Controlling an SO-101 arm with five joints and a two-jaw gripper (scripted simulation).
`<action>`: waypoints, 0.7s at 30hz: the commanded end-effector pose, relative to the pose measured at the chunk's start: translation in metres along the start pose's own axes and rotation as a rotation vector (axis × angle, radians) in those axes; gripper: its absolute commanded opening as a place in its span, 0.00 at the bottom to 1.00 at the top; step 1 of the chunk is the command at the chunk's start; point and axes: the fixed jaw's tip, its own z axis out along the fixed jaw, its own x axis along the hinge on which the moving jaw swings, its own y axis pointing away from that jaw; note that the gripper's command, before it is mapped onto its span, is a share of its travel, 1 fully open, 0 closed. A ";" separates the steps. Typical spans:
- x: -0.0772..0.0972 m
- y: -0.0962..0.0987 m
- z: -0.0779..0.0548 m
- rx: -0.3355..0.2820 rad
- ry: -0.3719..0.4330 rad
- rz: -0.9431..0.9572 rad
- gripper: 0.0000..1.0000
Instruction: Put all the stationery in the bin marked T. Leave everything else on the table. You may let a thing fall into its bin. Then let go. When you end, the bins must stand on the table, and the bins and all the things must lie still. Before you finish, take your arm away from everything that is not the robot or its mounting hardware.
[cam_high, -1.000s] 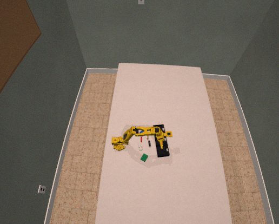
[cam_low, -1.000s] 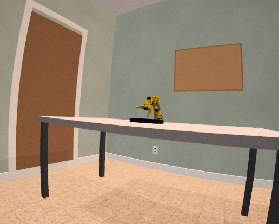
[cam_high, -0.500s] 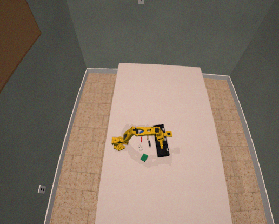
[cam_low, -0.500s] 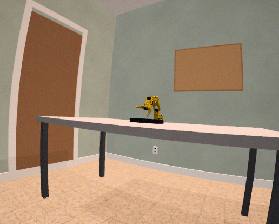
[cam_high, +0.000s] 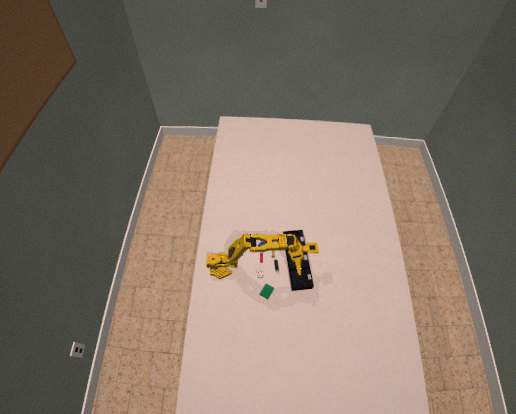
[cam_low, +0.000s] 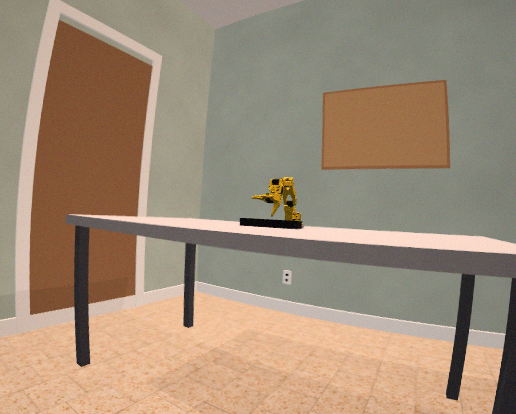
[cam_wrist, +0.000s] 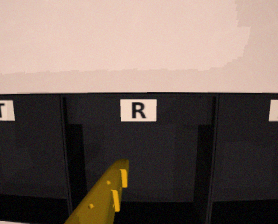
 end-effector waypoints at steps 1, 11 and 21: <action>-0.016 0.003 -0.017 -0.006 -0.083 -0.002 1.00; -0.016 0.008 -0.017 -0.013 -0.086 0.002 1.00; -0.016 0.039 -0.017 -0.062 -0.106 0.027 1.00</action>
